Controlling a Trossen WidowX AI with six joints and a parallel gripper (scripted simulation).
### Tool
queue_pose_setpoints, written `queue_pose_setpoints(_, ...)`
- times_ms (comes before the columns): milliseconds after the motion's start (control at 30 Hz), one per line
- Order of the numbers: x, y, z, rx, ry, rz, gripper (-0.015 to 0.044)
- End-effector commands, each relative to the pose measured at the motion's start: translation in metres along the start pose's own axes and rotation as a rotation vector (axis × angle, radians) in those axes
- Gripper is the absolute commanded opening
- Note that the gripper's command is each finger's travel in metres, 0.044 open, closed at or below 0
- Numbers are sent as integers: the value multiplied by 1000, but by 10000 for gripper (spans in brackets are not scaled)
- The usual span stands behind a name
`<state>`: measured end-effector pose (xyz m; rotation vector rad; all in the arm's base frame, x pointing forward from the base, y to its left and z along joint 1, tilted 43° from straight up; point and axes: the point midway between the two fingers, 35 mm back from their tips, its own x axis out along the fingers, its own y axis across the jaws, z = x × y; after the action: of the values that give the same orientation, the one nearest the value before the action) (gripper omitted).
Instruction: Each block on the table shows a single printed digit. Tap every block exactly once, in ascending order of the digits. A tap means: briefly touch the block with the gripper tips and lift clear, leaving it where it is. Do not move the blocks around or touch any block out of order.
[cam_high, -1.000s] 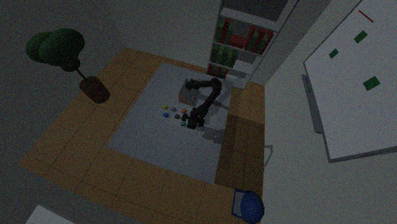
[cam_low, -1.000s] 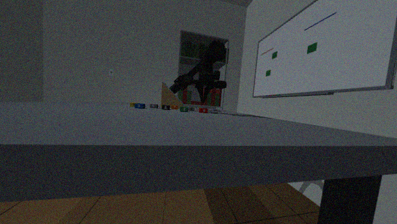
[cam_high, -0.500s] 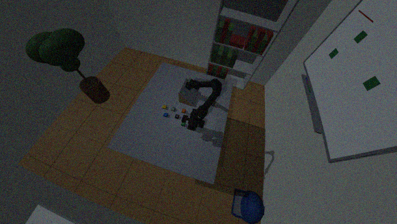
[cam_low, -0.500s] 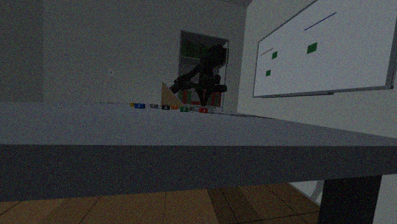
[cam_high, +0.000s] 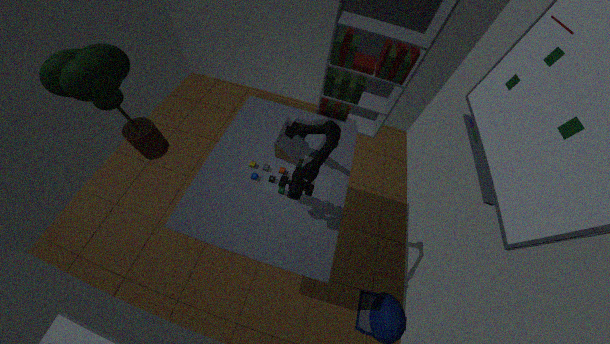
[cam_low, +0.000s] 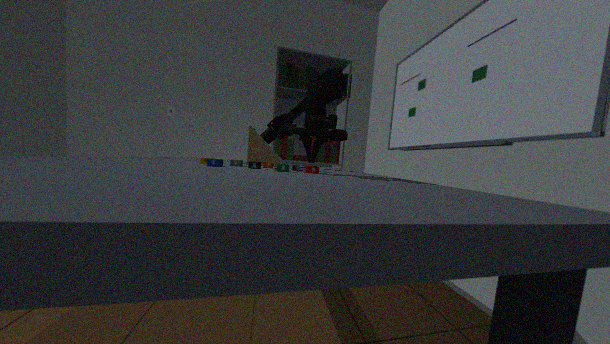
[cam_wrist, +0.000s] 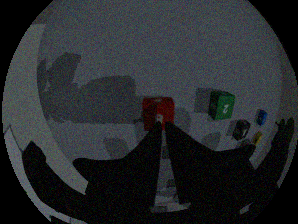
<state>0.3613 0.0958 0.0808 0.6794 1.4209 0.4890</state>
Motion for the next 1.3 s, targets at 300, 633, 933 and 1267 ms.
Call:
queue_pose_setpoints(300, -96, 1, 1, -6, -9, -2, 20)
queue_pose_setpoints(633, -98, -22, -42, -4, -7, -5, 20)
queue_pose_setpoints(933, -92, -37, -76, -3, -5, -4, 20)
queue_pose_setpoints(1267, -14, -37, -76, -4, -6, -1, 20)
